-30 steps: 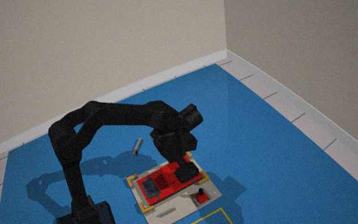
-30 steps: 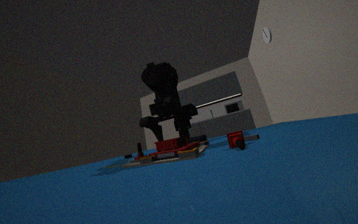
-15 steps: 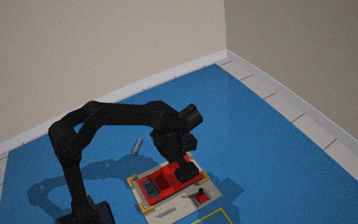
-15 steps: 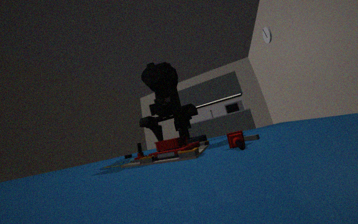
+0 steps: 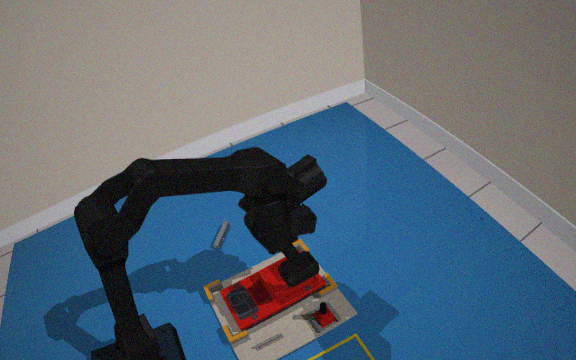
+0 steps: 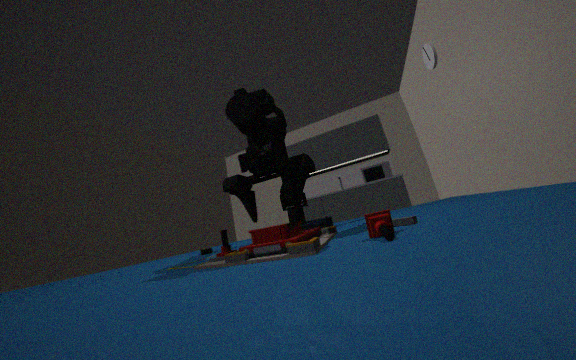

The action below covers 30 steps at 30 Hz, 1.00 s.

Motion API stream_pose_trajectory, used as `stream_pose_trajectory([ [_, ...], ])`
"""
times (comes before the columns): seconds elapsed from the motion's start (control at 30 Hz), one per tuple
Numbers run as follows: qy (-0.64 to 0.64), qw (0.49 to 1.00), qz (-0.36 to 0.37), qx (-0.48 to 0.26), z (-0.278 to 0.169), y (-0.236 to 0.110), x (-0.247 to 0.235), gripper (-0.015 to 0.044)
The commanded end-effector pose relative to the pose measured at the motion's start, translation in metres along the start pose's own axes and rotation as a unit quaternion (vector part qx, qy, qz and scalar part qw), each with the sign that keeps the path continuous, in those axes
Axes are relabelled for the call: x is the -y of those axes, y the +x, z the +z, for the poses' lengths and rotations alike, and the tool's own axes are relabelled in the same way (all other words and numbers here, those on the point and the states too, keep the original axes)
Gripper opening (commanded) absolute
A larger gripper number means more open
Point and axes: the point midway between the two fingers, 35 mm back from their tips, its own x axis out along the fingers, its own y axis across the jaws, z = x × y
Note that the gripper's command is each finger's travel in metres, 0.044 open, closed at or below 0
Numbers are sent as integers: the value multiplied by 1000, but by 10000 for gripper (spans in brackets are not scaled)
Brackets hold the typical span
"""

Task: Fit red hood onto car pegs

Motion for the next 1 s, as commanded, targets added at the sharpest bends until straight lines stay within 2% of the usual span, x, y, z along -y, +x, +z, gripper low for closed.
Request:
stream_pose_trajectory([
  [0.0,0,1000,0,6,2,-30,0,440],
  [0.1,0,1000,0,5,1,-44,0,440],
  [0.97,0,1000,0,5,1,-44,0,440],
])
